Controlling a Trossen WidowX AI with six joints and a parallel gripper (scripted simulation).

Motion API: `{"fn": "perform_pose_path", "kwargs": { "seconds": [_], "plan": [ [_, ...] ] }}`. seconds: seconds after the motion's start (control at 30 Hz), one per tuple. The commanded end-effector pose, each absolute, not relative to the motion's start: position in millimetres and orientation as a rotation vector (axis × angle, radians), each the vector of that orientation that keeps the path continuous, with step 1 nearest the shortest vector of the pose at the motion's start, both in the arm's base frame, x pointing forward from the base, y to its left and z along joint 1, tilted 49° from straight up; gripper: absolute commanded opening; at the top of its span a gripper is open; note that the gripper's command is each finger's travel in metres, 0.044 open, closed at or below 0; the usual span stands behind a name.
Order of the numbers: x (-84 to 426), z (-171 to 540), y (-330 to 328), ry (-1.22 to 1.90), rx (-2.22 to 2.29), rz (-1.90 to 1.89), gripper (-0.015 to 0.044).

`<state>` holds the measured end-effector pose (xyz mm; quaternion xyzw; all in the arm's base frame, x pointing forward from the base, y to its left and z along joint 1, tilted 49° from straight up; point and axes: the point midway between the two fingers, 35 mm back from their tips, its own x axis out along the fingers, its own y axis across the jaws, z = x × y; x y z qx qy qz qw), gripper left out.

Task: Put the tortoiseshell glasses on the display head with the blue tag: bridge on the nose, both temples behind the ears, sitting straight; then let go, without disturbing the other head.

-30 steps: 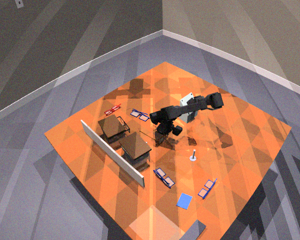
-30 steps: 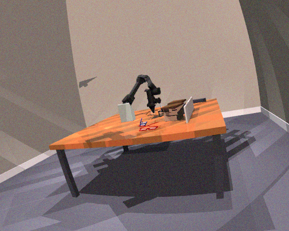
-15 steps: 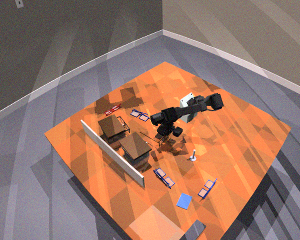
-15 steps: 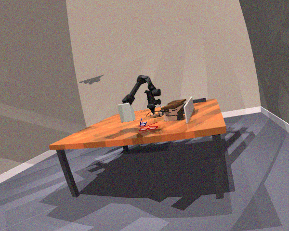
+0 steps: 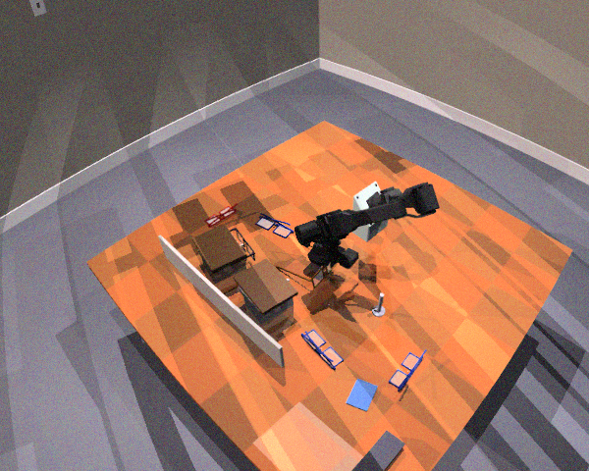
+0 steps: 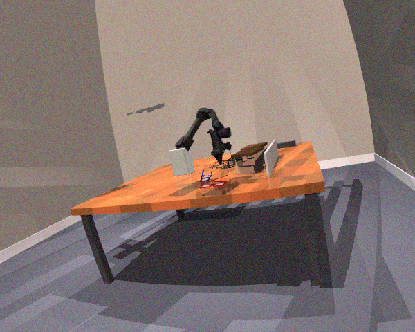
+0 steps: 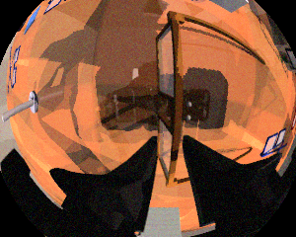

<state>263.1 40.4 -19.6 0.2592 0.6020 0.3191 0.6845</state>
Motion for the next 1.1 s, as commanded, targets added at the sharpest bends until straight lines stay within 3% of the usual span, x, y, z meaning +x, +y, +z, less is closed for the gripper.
{"fn": "perform_pose_path", "kwargs": {
  "seconds": [0.0,0.57,0.93,1.07],
  "plan": [
    [263,-20,39,1.351,0.580,0.718,0.0107],
    [262,-22,28,1.352,0.586,0.719,0.0107],
    [258,18,-2,1.353,0.585,0.717,0.0107],
    [261,12,1,1.342,0.592,0.710,0.0200]
  ]
}}
